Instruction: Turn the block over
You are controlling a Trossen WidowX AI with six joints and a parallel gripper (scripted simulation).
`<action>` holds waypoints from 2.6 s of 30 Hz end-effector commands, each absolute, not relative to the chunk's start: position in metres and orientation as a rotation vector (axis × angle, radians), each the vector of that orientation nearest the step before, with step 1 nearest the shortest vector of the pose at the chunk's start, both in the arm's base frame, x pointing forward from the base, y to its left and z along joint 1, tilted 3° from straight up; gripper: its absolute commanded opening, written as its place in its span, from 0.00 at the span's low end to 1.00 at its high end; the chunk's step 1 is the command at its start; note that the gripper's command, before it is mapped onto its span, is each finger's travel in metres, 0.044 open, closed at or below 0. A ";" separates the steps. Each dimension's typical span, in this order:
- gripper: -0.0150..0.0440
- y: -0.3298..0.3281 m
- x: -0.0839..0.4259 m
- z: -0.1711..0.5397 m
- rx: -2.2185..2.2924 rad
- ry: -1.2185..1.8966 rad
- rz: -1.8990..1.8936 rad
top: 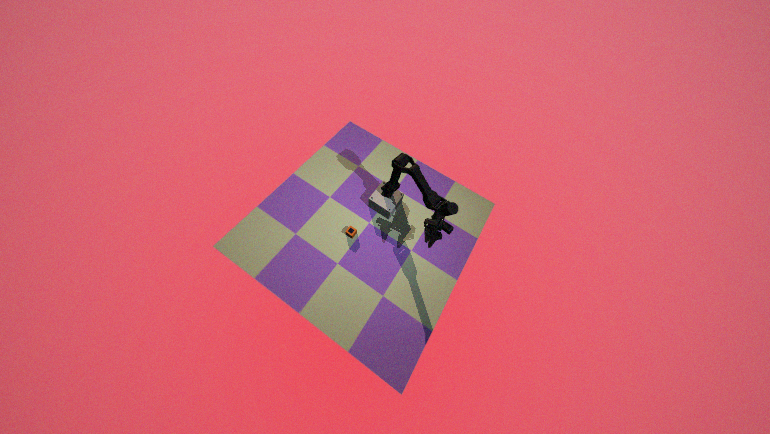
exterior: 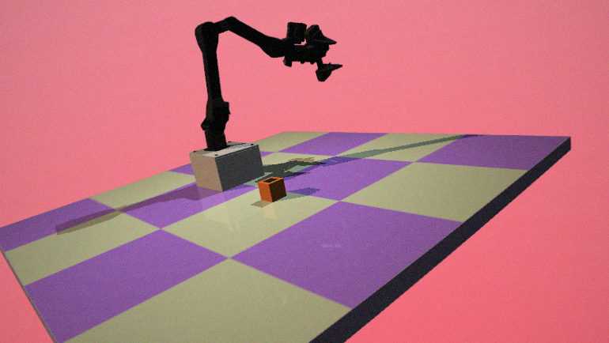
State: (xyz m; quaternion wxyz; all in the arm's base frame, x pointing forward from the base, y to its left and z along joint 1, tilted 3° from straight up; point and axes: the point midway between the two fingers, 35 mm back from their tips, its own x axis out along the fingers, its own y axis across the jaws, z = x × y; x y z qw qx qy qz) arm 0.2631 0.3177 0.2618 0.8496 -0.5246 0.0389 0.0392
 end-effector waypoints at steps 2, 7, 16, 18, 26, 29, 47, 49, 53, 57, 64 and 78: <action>1.00 0.313 0.273 0.257 -1.111 0.102 0.083; 1.00 0.265 0.339 0.221 -1.120 0.286 0.094; 1.00 0.132 0.404 0.159 -1.001 0.693 0.072; 1.00 0.104 0.408 0.146 -0.945 0.783 0.068; 1.00 -0.010 0.391 0.091 -0.544 1.176 0.025; 1.00 -0.048 0.371 0.076 -0.328 1.308 -0.010; 1.00 -0.099 0.322 0.024 0.135 1.492 -0.097; 1.00 -0.099 0.322 0.023 0.135 1.492 -0.097; 1.00 -0.099 0.320 0.009 0.135 1.492 -0.097; 1.00 -0.099 0.320 0.008 0.135 1.492 -0.097; 1.00 -0.099 0.321 -0.003 0.135 1.492 -0.097; 1.00 -0.098 0.323 -0.026 0.135 1.492 -0.097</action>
